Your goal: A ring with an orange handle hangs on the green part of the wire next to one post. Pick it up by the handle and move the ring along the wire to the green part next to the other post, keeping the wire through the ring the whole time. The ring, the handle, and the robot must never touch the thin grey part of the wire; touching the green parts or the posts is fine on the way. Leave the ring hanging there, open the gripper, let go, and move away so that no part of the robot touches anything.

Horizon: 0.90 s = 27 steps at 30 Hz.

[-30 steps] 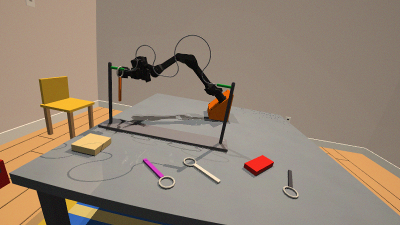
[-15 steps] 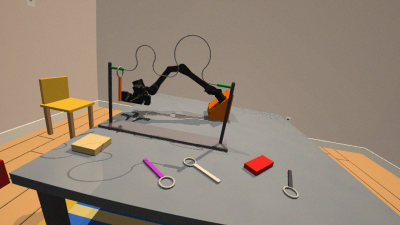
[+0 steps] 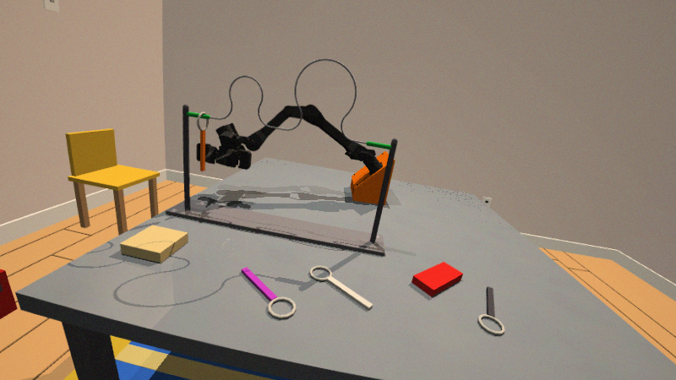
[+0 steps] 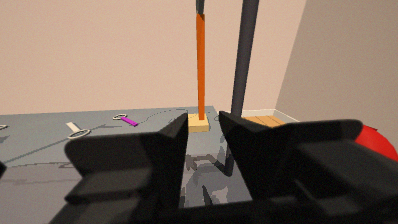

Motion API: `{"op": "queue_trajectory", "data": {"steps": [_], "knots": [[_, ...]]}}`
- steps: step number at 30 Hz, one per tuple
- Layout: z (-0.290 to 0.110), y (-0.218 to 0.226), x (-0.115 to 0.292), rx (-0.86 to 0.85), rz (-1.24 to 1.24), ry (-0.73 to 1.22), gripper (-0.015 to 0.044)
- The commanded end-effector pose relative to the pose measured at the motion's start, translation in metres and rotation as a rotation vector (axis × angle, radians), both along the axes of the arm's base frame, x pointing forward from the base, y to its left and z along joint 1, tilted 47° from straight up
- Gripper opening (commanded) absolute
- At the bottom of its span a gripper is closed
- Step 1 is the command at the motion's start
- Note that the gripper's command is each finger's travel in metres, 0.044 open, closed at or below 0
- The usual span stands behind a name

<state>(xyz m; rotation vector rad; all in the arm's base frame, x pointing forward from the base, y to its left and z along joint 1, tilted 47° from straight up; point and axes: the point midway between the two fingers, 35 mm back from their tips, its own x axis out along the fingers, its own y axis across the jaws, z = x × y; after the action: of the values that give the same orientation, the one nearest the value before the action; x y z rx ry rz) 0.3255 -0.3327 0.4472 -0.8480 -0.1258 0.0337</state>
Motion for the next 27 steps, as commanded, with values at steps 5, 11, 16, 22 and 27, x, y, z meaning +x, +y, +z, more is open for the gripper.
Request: {"op": "queue_trajectory", "data": {"steps": [5,11,16,22,27], "knots": [[0.003,-0.002,0.005,0.005,-0.019,0.002,0.0160],[0.004,-0.002,0.014,0.005,-0.019,0.000,0.0160],[0.005,-0.002,0.022,0.006,-0.019,-0.001,0.0160],[0.007,-0.002,0.032,0.006,-0.019,-0.002,0.0160],[0.008,-0.001,0.040,0.006,-0.019,-0.003,0.0160]]}}
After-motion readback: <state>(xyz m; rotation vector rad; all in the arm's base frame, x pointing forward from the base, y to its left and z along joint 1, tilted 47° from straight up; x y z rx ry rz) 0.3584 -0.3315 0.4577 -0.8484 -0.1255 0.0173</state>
